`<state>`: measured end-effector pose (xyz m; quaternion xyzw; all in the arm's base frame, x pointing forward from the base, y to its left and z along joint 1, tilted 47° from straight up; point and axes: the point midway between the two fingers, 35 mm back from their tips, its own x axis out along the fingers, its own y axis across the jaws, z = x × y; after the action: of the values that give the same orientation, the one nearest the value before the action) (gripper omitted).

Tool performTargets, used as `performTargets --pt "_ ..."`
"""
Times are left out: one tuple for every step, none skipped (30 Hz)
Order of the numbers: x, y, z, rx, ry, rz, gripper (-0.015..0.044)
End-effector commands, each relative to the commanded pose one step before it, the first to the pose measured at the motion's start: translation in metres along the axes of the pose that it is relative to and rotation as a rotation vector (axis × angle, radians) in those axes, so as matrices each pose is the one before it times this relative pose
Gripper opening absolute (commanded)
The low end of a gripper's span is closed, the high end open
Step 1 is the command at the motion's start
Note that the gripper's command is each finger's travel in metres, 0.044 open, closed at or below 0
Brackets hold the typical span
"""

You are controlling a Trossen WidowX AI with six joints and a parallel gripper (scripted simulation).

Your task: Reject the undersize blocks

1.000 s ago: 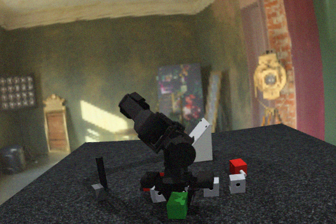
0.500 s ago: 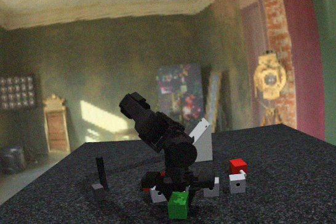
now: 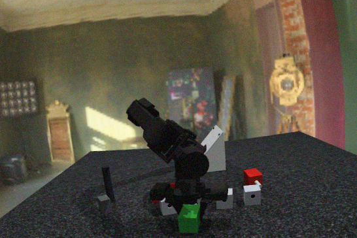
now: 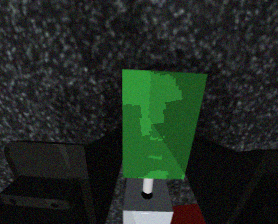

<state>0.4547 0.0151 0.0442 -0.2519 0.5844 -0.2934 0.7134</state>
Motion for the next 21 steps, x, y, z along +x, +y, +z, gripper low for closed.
performTargets --pt "-0.00613 0.00018 0.00168 -0.0005 -0.01533 0.00090 0.0000" --pt "-0.00032 0.00001 0.00018 0.0000 -0.00005 0.00001 0.0000" --pt "-0.00039 0.00002 0.00023 0.0000 -0.00002 0.00002 0.0000" --pt "-0.00044 0.00003 0.00027 0.0000 0.00001 0.00002 0.0000" --pt "-0.00044 0.00004 0.00028 -0.0001 0.00004 0.00002 0.0000" --pt "-0.00038 0.00005 0.00028 -0.0001 0.00004 0.00002 0.0000" --pt "-0.00033 0.00005 0.00024 0.0000 0.00003 0.00001 0.0000" --pt "-0.00021 0.00003 0.00015 0.0000 0.00002 0.00001 0.0000" --pt "-0.00007 0.00001 0.00005 0.0000 0.00001 0.00000 0.0000" --pt "0.00000 0.00000 0.00000 0.0000 0.00000 0.00000 0.0000" --pt "0.00000 0.00000 0.00000 0.0000 0.00000 0.00000 0.0000" --pt "0.00000 0.00000 0.00000 0.0000 0.00000 0.00000 0.0000" --pt "0.00000 0.00000 0.00000 0.0000 0.00000 0.00000 0.0000" --pt "0.00000 0.00000 0.00000 0.0000 0.00000 0.00000 0.0000" --pt "0.00026 0.00016 0.00004 0.0000 -0.00003 0.00000 0.0000" --pt "0.00051 0.00030 0.00005 0.0001 -0.00005 -0.00001 0.0000" --pt "0.00059 0.00034 0.00002 0.0000 -0.00004 -0.00001 0.0000" --pt "0.00060 0.00034 -0.00001 0.0000 -0.00002 -0.00001 0.0000" --pt "0.00061 0.00034 -0.00003 0.0000 0.00004 -0.00001 0.0000" --pt "0.00060 0.00032 -0.00005 -0.0001 0.00013 -0.00001 0.0000" --pt "0.00028 0.00015 -0.00002 -0.0001 0.00006 -0.00001 0.0000"
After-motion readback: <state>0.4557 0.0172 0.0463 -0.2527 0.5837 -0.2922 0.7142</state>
